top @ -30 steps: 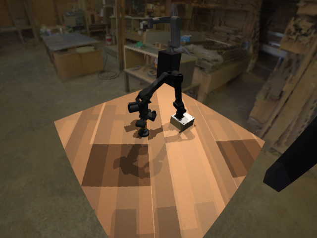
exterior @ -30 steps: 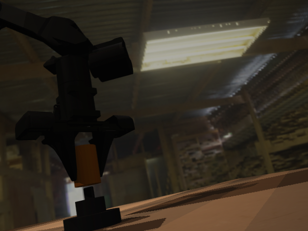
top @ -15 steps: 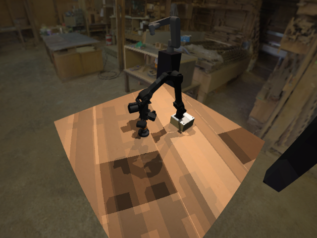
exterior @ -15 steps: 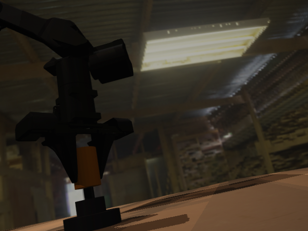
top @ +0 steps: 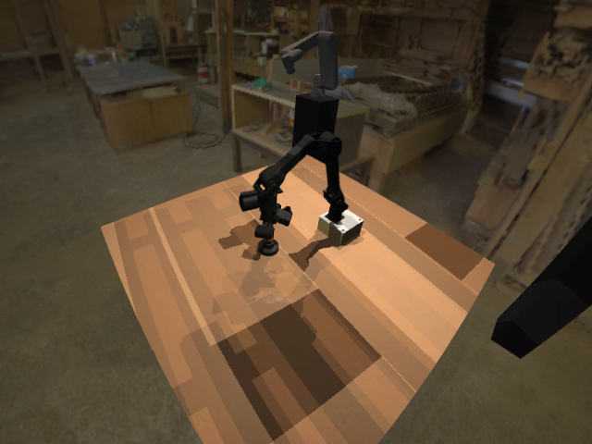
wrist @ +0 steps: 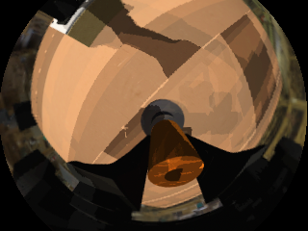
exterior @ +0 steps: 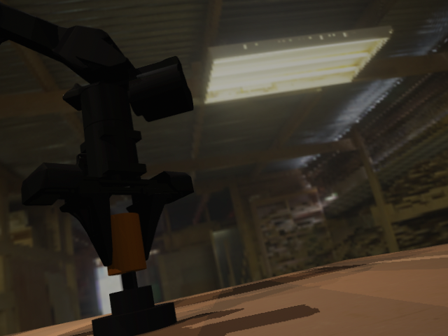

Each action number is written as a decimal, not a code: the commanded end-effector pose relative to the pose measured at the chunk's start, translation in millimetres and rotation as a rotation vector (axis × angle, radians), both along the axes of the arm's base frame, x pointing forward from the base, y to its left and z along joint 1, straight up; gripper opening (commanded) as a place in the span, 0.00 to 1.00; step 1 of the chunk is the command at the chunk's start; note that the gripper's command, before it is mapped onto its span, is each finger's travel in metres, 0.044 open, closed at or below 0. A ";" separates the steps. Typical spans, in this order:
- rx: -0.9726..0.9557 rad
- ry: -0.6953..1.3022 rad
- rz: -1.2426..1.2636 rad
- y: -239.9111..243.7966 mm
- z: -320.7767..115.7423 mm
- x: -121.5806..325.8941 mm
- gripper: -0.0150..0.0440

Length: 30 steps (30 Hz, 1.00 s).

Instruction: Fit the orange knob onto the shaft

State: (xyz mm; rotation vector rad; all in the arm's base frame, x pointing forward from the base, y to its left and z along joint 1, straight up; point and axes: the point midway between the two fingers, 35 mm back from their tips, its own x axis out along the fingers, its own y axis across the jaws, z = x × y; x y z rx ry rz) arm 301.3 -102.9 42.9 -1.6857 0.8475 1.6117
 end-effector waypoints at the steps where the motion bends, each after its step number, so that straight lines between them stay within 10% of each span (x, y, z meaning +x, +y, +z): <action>1: 0.000 -0.001 0.005 0.4 4.0 0.5 0.25; 30: -0.007 0.002 0.214 -0.1 -1.1 0.8 0.25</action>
